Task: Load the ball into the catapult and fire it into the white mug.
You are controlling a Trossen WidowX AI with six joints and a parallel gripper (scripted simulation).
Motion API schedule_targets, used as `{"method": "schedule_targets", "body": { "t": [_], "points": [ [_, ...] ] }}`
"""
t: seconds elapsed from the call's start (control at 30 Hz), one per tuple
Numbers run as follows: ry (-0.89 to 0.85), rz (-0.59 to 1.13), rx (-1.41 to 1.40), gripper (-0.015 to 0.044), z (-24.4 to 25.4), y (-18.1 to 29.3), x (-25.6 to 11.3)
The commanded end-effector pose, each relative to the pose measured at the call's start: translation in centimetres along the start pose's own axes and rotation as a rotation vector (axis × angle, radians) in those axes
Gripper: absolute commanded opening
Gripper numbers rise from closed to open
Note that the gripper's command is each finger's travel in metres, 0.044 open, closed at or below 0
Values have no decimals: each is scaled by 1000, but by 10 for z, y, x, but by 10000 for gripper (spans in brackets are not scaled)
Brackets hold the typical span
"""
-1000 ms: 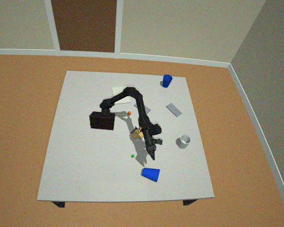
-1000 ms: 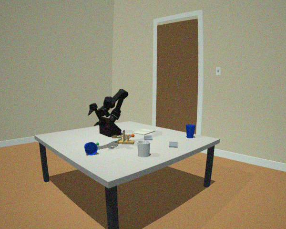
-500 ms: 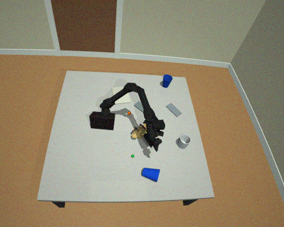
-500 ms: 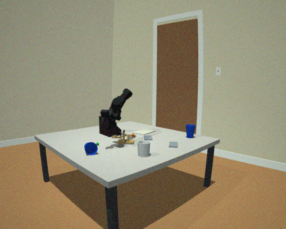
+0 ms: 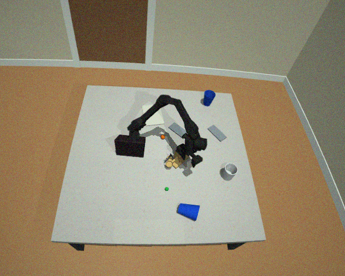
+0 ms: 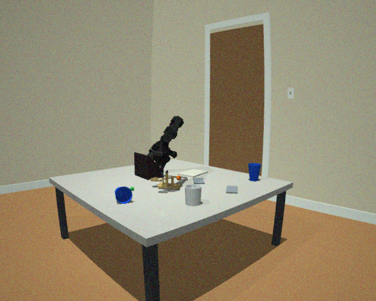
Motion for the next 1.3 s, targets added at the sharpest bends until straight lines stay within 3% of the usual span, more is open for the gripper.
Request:
{"method": "schedule_targets", "body": {
  "t": [0.0,0.23,0.43,0.6,1.27],
  "points": [
    [-127,-21,-62,440,27,-14,-7],
    [-311,-66,-138,440,72,-35,-24],
    [-327,-71,-144,440,76,-37,-26],
    [-328,-72,-144,440,91,-39,16],
    [-328,-73,-144,440,98,-41,39]
  ]
}}
Point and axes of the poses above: the point midway between the two fingers, 35 mm back from their tips, its own x axis out along the fingers, its own z axis across the jaws, y = z × x, the point moved 10 cm from there along -x, back along the fingers, and after that the axes turned 6 degrees about x, right-handed, at the moved point
